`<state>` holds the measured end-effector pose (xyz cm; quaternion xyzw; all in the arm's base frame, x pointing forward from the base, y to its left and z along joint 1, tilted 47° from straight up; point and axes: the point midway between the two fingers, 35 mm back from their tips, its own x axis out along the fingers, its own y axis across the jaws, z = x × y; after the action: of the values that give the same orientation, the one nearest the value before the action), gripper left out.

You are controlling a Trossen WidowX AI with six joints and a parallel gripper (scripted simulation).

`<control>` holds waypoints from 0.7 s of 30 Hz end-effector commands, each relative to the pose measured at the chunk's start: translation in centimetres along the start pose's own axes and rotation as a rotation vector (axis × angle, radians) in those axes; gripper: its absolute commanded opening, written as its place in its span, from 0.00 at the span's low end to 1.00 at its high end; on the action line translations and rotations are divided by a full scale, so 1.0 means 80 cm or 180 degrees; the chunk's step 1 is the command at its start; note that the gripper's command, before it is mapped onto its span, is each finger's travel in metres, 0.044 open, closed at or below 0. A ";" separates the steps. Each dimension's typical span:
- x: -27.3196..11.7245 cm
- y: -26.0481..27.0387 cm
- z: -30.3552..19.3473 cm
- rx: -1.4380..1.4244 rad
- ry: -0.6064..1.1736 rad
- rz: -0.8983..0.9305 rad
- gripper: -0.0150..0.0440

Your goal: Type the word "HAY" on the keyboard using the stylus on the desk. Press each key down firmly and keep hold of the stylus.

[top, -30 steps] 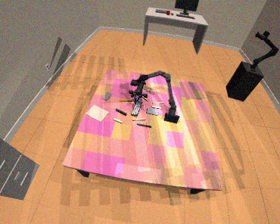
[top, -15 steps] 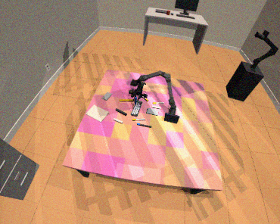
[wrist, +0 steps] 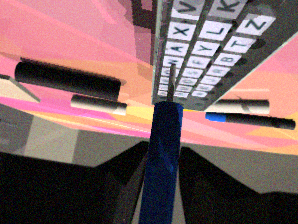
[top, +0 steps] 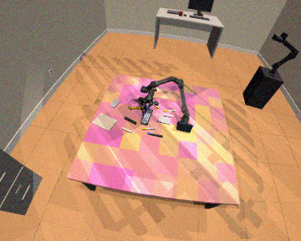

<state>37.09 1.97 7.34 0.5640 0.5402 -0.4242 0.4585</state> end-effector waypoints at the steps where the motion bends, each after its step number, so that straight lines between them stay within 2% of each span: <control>1: 0.004 -0.002 0.003 -0.0005 0.0015 -0.0020 0.39; 21: 0.007 -0.002 0.009 -0.0005 0.0014 -0.0020 0.39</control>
<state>37.10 1.49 6.90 0.5638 0.5402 -0.4247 0.4583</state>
